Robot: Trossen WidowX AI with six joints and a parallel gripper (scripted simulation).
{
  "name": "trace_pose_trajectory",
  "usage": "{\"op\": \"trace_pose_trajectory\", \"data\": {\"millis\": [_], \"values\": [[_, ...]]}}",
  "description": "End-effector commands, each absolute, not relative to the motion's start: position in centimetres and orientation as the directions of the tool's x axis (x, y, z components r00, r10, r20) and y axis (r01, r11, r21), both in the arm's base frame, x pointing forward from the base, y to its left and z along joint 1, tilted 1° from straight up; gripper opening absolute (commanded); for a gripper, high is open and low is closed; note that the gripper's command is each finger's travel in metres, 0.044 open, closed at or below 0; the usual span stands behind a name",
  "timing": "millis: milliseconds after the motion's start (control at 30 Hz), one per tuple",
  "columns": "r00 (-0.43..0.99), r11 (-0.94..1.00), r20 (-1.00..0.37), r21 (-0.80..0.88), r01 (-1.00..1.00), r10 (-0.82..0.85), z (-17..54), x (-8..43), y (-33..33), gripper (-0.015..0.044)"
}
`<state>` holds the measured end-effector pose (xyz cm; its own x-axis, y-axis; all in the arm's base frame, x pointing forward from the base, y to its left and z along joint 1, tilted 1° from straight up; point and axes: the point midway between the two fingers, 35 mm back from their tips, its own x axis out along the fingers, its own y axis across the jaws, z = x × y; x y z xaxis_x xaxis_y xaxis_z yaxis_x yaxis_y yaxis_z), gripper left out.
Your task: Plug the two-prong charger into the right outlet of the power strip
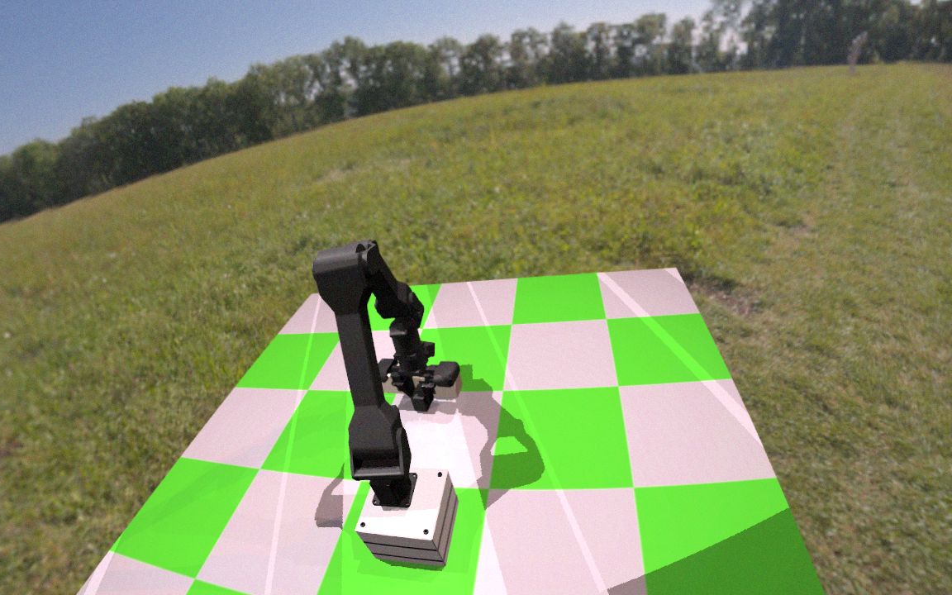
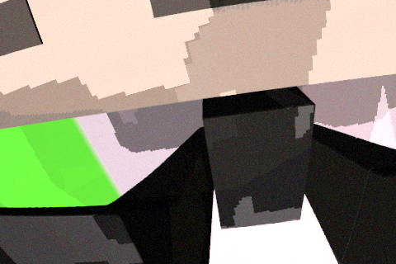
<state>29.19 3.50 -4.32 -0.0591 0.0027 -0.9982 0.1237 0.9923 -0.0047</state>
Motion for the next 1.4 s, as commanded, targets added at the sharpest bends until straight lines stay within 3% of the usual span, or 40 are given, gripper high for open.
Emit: {"op": "trace_pose_trajectory", "data": {"millis": [0, 1367], "values": [[-0.055, 0.993, -0.999, -0.004, 0.118, 0.002, -4.20, 29.48, 3.48, 0.0000], [-0.054, 0.993, -0.999, -0.004, 0.118, 0.002, -4.21, 30.10, 3.41, 0.0000]]}}
